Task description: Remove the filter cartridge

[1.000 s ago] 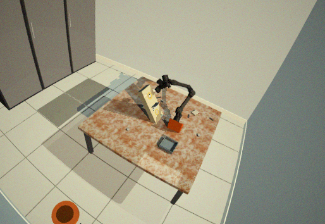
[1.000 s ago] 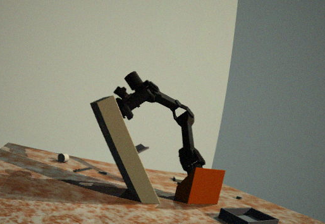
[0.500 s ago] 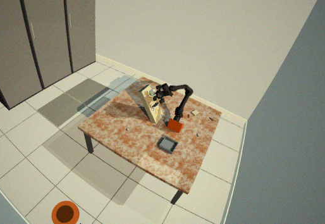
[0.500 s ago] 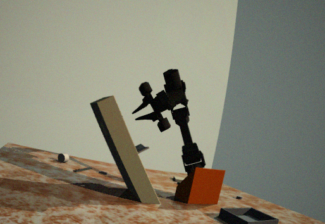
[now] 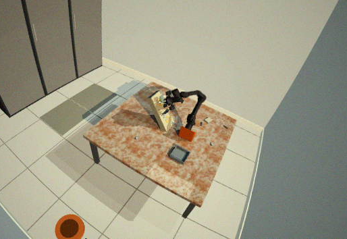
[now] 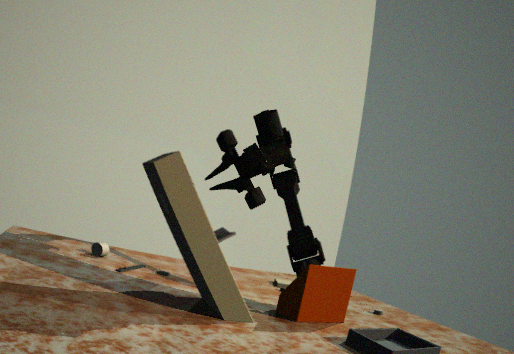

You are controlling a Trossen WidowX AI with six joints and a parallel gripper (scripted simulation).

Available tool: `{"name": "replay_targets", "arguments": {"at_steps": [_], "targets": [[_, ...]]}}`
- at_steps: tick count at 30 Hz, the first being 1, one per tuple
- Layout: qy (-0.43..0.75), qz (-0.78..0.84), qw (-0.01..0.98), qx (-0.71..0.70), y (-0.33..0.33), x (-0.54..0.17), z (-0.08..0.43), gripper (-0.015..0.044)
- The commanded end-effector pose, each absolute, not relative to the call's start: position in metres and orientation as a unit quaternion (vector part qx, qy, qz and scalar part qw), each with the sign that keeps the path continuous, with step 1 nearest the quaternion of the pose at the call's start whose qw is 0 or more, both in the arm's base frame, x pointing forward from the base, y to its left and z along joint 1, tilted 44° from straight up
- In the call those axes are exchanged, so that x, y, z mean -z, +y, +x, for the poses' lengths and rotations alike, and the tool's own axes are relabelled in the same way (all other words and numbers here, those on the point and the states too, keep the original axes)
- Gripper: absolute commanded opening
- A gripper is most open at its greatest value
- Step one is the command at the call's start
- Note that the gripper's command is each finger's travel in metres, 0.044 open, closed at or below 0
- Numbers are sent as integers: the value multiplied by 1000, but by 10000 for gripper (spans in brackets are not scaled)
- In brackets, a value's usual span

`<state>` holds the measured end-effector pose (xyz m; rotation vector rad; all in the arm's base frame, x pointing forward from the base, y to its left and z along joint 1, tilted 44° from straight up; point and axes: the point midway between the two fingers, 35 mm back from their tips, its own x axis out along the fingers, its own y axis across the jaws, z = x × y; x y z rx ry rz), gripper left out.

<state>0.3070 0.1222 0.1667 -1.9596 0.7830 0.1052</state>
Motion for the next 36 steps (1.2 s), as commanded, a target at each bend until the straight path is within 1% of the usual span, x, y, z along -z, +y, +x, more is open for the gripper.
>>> {"name": "replay_targets", "arguments": {"at_steps": [1,24,36], "targets": [[324,-808,489,-47,119,-162,311,103],[321,-810,489,-44,100,-150,340,103],[321,-810,489,-43,99,-147,340,103]]}}
